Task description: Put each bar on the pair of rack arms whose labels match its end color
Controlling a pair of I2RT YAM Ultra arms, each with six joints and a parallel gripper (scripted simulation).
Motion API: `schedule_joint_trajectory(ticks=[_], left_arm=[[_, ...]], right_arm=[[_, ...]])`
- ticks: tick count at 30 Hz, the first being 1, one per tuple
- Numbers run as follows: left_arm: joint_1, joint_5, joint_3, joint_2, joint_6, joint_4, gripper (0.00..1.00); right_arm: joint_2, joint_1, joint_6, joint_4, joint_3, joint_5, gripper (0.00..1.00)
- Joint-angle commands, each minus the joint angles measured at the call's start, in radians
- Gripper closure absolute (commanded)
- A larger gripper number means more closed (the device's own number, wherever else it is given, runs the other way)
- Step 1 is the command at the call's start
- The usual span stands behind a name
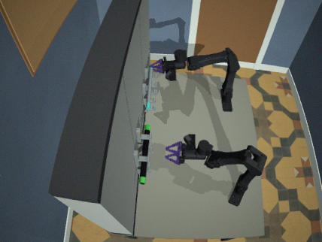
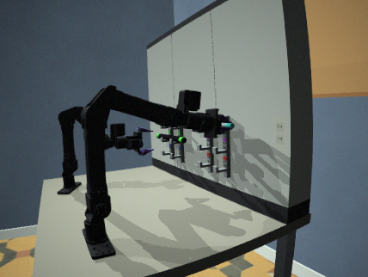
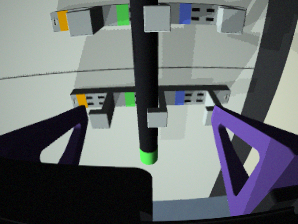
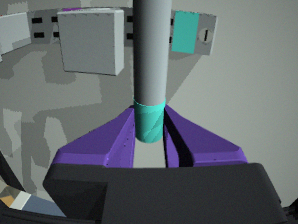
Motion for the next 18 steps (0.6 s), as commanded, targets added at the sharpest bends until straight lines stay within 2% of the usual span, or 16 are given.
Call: schedule_joint_trajectory(ticks=[1,18], left_arm=[[0.008,0.007,-0.017,-0.027,-0.011,0.012,0.0],[0.008,0.007,-0.017,-0.027,-0.011,0.012,0.0]], right_arm=[[-0.03,-0.007,0.051,0.097,0.018,-0.008,1.0],[-0.026,-0.007,0.052,0.124,-0.004,-0.007,1.0]])
